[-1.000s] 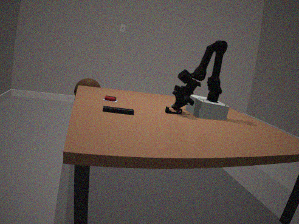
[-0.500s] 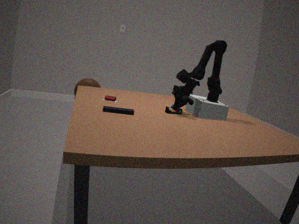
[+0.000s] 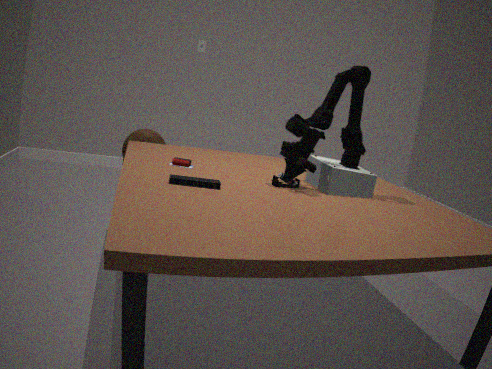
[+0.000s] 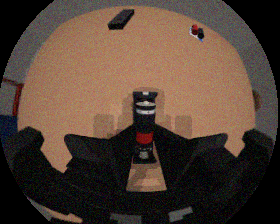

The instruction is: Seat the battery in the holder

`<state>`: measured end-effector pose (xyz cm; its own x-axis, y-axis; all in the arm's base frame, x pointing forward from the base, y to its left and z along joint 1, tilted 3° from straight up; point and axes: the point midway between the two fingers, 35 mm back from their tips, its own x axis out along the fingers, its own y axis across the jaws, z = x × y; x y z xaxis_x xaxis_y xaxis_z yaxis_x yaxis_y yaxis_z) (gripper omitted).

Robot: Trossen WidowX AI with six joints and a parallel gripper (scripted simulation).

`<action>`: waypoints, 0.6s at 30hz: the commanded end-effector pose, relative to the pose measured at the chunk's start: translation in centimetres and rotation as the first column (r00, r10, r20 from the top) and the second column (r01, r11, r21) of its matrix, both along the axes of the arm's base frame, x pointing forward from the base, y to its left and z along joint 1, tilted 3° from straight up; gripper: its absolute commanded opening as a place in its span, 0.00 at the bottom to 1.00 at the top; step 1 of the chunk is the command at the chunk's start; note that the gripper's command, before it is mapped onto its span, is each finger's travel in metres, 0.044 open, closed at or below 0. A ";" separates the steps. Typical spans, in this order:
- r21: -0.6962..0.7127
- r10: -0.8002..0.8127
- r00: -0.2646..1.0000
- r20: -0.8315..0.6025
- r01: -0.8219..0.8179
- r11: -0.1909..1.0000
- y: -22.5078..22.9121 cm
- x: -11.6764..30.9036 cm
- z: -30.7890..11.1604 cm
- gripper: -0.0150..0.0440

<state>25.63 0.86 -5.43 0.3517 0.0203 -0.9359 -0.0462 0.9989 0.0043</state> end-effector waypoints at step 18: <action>-0.006 0.000 0.990 -0.142 -0.001 1.000 0.0 0.0 -0.7 0.39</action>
